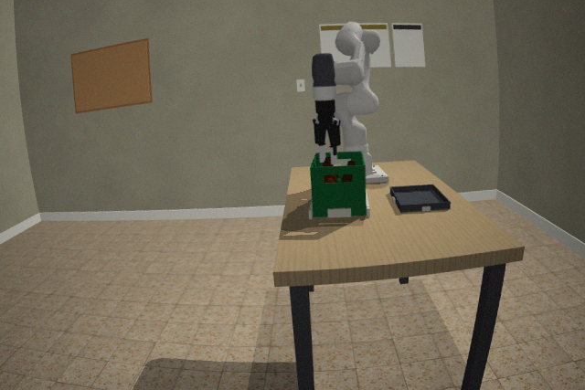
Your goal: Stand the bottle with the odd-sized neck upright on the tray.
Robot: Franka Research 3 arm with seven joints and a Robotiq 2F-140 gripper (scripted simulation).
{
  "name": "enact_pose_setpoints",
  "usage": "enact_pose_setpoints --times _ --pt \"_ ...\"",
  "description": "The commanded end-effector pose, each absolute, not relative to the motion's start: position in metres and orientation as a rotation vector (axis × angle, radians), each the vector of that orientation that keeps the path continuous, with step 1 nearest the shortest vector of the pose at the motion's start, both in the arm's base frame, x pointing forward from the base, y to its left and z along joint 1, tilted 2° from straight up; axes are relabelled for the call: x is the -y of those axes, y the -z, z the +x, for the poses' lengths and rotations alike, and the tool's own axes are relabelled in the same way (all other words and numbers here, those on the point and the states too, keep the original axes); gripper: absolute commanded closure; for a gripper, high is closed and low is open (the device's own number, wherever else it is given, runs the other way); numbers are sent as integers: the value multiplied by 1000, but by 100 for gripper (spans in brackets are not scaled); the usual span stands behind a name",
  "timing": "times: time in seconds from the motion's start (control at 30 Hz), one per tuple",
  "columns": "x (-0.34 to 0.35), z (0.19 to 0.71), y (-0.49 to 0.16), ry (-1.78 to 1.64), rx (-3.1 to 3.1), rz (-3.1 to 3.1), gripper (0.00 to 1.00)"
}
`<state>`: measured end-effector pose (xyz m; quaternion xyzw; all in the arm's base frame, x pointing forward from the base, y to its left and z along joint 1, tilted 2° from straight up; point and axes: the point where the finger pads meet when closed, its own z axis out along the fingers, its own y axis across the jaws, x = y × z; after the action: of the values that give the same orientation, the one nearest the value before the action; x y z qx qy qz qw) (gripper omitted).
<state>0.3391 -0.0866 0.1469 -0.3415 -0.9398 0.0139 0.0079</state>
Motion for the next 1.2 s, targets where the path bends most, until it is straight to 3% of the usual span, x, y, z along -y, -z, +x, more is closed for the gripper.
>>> enact_pose_setpoints --times 0.0,0.2,0.23,1.17 --pt "85 339 -145 -42 2935 -1068 56" --pt "85 339 -145 -42 2935 -1068 56" --pt "85 339 -145 -42 2935 -1068 90" --pt "85 339 -145 -42 2935 -1068 90"
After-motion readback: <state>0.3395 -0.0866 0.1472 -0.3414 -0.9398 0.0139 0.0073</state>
